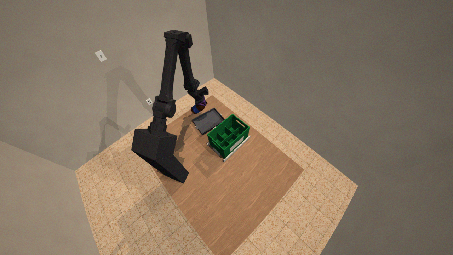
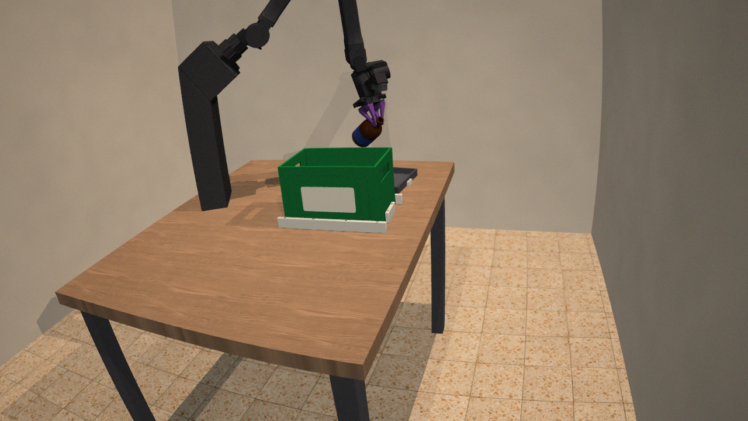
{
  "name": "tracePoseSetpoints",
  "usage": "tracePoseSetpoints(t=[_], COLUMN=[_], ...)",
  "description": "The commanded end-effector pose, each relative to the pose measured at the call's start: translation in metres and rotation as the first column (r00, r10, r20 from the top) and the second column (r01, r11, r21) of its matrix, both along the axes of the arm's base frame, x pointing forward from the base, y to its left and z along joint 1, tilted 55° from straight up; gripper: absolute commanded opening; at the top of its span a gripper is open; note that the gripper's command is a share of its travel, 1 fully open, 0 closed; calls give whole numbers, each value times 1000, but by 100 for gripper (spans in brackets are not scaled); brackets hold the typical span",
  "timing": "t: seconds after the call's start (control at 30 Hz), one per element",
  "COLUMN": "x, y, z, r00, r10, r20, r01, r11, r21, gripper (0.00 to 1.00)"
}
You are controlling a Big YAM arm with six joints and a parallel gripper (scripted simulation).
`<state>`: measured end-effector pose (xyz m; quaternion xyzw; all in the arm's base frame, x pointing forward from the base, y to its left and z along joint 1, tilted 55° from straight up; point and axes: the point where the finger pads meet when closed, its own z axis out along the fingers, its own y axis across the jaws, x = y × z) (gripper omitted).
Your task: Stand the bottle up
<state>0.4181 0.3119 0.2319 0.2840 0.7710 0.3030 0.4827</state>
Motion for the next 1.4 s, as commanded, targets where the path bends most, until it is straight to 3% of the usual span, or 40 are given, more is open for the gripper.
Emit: tracePoseSetpoints(t=[0.0,1.37], x=[-4,-3], y=[7,4], z=[-10,-10], r00=[1000,999], r10=[8,-25], r20=[6,27], r01=[-8,26], r11=[1000,999], r21=[-18,-22], gripper=[0,0])
